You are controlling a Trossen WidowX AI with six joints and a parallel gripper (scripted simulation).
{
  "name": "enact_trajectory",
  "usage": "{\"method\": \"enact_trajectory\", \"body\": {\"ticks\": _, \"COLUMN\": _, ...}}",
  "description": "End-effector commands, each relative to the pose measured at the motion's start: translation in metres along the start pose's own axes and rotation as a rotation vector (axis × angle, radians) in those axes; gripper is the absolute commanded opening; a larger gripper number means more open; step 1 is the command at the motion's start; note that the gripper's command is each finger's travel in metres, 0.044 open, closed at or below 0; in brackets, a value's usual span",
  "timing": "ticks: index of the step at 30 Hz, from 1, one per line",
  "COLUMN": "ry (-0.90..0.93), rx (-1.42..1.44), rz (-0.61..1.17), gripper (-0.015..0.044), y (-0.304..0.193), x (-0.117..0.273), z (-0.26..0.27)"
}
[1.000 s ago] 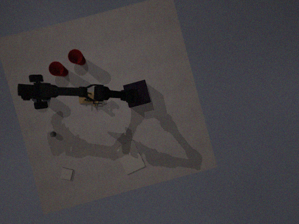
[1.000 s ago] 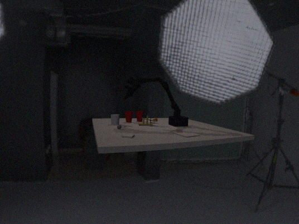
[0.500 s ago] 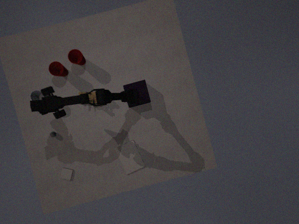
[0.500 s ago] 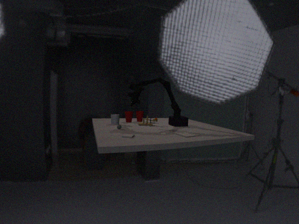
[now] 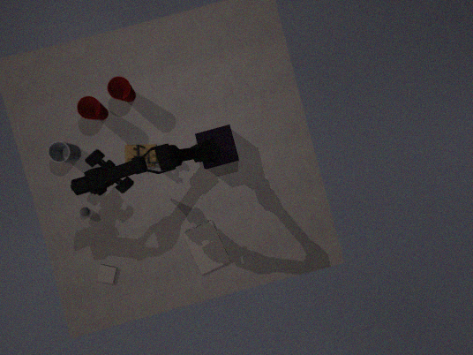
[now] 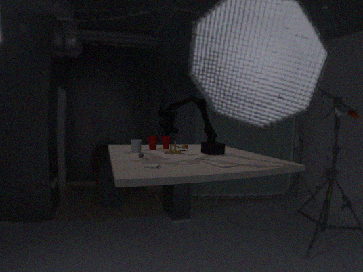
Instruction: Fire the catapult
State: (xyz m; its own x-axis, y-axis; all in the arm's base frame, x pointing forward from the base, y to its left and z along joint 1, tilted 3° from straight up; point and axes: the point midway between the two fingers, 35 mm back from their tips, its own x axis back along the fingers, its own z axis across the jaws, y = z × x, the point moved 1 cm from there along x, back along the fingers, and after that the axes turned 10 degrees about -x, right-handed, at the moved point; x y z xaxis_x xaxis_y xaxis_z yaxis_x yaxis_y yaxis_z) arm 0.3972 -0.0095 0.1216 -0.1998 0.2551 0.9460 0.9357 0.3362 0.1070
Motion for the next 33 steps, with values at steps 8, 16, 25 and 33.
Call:
{"method": "enact_trajectory", "body": {"ticks": 8, "ry": -0.043, "rx": 0.315, "rz": 0.200, "gripper": 0.0000, "y": -0.051, "x": -0.004, "z": 0.043}}
{"method": "enact_trajectory", "body": {"ticks": 16, "ry": -0.075, "rx": 0.534, "rz": 0.330, "gripper": 0.0000, "y": -0.085, "x": -0.003, "z": 0.064}}
{"method": "enact_trajectory", "body": {"ticks": 25, "ry": -0.114, "rx": 0.789, "rz": 0.476, "gripper": 0.0000, "y": -0.120, "x": 0.002, "z": 0.080}}
{"method": "enact_trajectory", "body": {"ticks": 33, "ry": -0.136, "rx": 0.918, "rz": 0.550, "gripper": 0.0000, "y": -0.137, "x": 0.006, "z": 0.085}}
